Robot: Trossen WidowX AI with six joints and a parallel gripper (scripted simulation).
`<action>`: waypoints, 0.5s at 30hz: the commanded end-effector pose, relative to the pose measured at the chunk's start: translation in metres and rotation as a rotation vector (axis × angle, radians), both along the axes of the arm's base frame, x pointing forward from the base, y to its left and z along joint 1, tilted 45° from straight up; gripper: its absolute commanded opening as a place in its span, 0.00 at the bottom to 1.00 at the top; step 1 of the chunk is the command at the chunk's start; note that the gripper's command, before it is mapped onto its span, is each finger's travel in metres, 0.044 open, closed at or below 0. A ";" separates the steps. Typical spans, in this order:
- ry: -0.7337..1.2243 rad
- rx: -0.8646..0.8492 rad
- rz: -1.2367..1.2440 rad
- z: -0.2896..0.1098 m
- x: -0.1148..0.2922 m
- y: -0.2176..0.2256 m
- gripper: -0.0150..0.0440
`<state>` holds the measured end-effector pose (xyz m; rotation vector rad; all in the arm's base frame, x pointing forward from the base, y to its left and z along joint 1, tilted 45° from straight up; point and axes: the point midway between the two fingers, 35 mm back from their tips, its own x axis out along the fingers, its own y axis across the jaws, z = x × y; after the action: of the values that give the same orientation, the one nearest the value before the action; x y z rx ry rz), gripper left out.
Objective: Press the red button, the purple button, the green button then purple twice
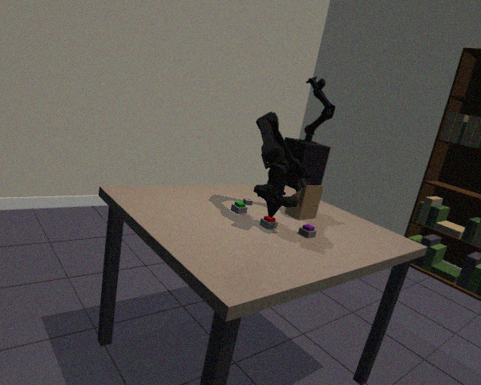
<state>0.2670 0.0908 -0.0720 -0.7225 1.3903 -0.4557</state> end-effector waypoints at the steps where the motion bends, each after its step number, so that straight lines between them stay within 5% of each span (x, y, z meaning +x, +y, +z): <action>1: 0.002 -0.005 0.006 -0.005 0.001 -0.005 0.29; 15: 0.001 -0.006 0.005 -0.007 0.001 -0.008 0.29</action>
<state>0.2680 0.0833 -0.0794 -0.7236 1.3901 -0.4567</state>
